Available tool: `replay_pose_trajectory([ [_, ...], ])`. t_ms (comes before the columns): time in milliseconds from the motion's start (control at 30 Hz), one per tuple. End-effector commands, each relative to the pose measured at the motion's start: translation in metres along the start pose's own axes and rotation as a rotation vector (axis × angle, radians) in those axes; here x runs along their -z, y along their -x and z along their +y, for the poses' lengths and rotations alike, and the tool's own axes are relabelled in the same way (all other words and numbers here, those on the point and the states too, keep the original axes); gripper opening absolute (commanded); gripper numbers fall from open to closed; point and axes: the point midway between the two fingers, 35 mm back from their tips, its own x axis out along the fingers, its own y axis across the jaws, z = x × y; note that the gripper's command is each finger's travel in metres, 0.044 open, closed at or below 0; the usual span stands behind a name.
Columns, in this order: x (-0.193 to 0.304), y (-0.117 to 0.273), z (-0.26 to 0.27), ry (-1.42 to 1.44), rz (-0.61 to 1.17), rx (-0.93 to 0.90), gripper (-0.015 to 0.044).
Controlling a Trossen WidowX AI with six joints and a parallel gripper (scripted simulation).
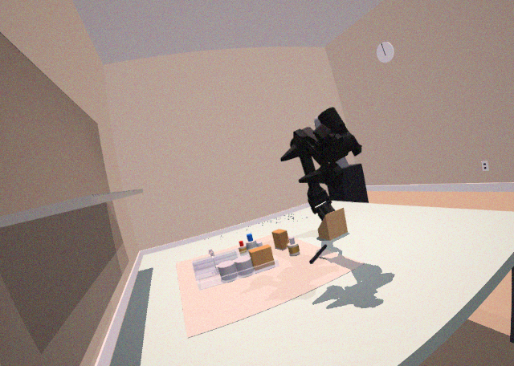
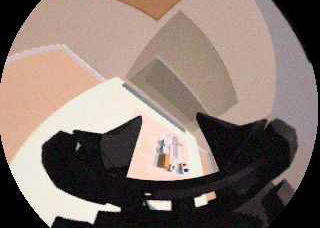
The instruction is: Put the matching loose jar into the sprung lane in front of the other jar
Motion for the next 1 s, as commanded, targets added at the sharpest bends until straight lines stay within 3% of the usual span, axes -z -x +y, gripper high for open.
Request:
replay_pose_trajectory([
  [0, 0.000, -0.001, 0.000, -0.002, -0.001, -0.003, 0.0426],
  [233, 0.033, -0.052, -0.009, -0.086, 0.021, -0.151, 0.0440],
  [467, 0.106, -0.086, -0.006, -0.201, 0.184, -0.400, 0.0440],
  [967, 0.256, -0.068, -0.023, -0.455, 0.756, -0.635, 0.0440],
])
